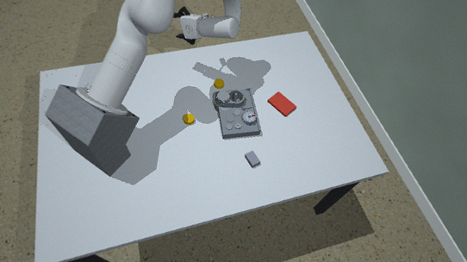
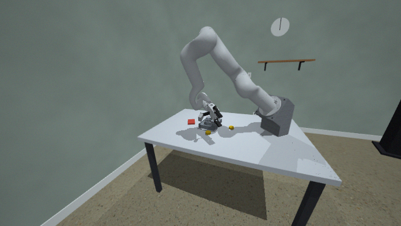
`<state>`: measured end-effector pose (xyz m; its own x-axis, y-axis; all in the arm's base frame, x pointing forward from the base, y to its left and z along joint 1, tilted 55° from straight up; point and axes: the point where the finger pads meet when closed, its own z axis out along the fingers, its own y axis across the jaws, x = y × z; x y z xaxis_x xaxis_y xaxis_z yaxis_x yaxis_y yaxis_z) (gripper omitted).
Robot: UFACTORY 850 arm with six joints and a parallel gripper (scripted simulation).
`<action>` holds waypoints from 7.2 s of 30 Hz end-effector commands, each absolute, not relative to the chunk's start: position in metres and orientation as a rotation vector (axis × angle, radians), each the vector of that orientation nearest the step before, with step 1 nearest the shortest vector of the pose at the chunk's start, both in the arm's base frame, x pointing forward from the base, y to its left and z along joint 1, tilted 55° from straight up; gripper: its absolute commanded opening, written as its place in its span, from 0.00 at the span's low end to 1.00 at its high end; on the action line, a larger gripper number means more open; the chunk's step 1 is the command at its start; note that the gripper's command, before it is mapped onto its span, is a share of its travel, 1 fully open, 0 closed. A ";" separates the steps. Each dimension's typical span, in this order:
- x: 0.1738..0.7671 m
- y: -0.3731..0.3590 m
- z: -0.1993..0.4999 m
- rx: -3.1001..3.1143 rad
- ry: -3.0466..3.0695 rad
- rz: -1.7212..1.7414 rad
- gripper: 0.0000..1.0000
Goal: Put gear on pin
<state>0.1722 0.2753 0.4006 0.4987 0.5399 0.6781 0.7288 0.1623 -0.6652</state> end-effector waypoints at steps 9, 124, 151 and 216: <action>0.172 0.275 0.401 -1.500 -1.155 -0.191 1.00; 0.531 -0.066 0.251 -2.366 -0.426 -1.017 0.93; 0.545 -0.052 0.237 -2.366 -0.426 -1.017 0.93; 0.555 -0.042 0.227 -2.366 -0.426 -1.017 0.93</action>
<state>0.5549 -0.0415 0.2265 0.6684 0.0786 0.7397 0.4734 -0.8120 -0.3415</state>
